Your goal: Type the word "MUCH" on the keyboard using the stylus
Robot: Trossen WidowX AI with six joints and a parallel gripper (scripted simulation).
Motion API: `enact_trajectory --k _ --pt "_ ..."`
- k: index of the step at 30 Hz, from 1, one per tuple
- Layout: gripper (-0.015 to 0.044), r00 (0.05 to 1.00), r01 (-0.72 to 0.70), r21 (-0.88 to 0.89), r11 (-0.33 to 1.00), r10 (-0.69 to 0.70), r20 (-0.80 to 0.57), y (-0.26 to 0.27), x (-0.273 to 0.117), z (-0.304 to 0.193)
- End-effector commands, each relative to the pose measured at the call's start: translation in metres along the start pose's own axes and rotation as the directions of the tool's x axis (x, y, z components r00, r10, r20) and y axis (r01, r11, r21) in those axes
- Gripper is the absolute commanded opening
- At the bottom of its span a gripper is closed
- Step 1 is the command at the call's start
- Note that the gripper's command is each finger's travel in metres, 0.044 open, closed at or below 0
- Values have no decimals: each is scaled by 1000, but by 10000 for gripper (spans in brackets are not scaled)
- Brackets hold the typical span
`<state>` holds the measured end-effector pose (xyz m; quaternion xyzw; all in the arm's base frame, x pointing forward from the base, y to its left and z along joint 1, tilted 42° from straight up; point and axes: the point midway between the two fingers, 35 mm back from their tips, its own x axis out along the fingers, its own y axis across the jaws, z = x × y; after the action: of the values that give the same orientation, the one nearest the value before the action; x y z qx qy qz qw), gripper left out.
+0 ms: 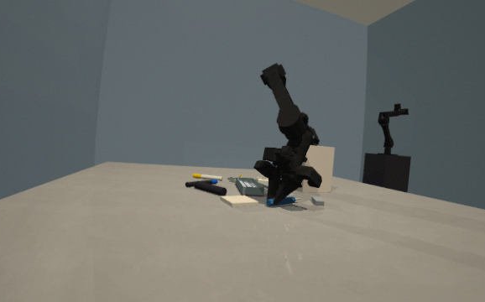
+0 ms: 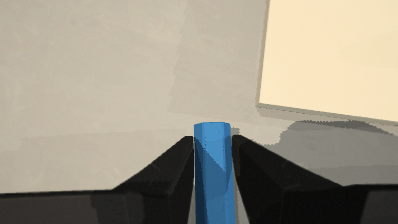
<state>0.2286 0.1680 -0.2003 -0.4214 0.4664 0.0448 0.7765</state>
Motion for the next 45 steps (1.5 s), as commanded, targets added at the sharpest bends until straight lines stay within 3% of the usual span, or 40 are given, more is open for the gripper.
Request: enact_trajectory --k 1,8,14,21,28,39,45 --pt "0 1000 7 -7 1000 -7 -3 0 1 -2" --pt "0 1000 7 -7 1000 -7 -3 0 1 -2" --pt "150 1000 0 -1 1000 0 -1 0 0 -1" --pt "150 1000 0 -1 1000 0 -2 0 -1 1" --pt "150 1000 4 -6 1000 -4 -3 1 -49 28" --pt "150 1000 4 -6 1000 -4 -3 1 -51 29" --pt "150 978 -25 -30 999 19 -210 14 -35 24"
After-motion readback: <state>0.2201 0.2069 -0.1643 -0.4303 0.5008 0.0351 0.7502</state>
